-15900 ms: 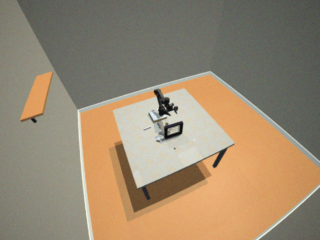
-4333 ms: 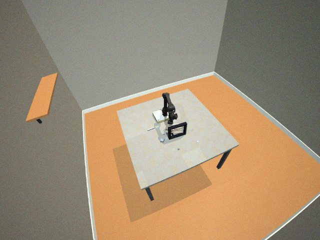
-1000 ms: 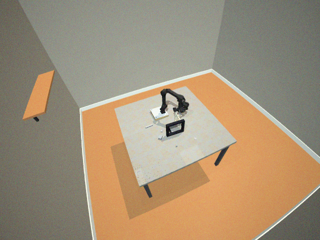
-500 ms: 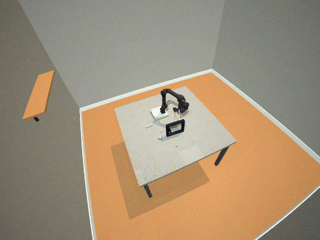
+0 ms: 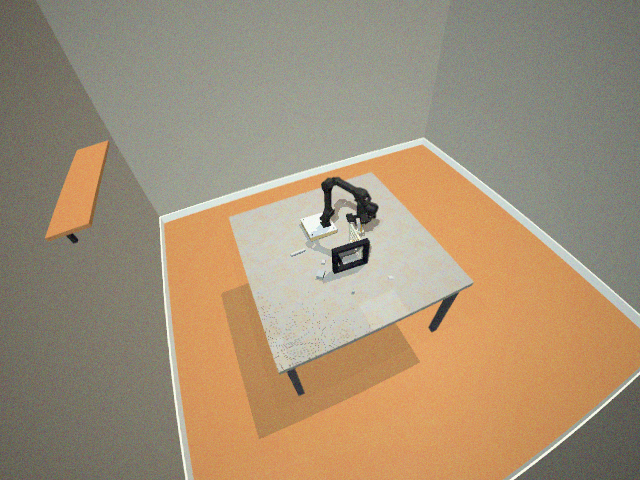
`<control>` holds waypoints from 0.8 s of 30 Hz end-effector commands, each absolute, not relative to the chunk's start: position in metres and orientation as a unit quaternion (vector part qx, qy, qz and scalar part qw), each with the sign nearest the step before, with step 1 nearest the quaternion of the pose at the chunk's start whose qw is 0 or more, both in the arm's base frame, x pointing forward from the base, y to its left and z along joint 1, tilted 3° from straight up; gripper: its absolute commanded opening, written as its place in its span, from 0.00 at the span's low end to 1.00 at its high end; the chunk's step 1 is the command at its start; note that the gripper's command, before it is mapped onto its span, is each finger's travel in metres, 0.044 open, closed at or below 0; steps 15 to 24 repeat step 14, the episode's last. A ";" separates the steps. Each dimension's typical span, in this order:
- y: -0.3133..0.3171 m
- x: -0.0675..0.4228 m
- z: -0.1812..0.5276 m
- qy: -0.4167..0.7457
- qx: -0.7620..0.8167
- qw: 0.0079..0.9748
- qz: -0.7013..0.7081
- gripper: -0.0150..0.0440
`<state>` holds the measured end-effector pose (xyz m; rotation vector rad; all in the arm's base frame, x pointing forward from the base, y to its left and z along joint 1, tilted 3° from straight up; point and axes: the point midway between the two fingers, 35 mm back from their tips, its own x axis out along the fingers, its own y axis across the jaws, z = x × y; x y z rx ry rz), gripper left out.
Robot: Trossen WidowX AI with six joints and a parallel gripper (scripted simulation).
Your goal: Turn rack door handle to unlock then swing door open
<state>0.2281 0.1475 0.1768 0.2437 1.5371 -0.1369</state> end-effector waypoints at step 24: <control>0.147 0.229 0.199 0.687 0.115 0.715 -0.060 0.74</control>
